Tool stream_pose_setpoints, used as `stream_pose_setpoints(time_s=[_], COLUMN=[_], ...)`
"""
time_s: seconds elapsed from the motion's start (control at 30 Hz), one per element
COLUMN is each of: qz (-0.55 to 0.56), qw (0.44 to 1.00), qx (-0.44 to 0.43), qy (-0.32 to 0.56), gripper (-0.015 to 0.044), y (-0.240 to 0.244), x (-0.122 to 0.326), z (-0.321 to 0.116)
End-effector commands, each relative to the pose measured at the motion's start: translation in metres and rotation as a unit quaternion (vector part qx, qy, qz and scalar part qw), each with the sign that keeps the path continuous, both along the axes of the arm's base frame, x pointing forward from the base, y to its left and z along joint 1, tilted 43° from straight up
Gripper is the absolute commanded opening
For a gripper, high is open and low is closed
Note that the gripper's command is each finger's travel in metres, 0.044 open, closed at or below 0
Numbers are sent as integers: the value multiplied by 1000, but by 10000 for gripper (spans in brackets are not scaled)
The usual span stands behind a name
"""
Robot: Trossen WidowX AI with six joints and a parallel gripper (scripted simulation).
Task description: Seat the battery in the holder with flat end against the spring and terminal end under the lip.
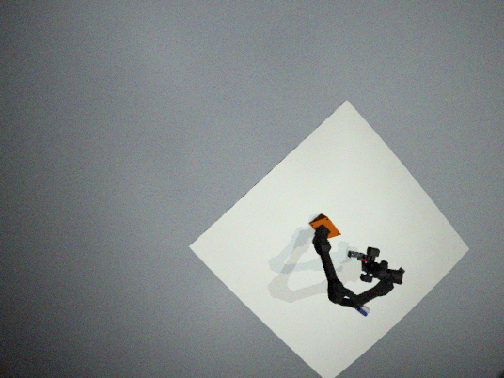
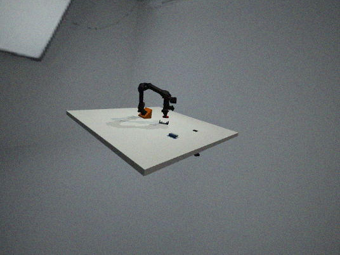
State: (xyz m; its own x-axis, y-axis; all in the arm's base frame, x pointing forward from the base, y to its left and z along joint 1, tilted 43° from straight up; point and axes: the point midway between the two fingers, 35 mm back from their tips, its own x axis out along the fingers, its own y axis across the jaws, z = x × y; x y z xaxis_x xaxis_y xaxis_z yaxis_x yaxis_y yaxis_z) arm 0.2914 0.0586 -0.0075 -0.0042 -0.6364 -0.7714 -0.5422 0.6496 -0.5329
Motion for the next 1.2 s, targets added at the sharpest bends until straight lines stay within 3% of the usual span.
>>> stream_pose_setpoints(time_s=[0.0,1.17], qz=[11,77], qw=[1000,990], qx=[10,85], qy=[-9,-84], gripper=[76,76], y=[-5,-27], x=[-1,-3], z=[-6,-26])
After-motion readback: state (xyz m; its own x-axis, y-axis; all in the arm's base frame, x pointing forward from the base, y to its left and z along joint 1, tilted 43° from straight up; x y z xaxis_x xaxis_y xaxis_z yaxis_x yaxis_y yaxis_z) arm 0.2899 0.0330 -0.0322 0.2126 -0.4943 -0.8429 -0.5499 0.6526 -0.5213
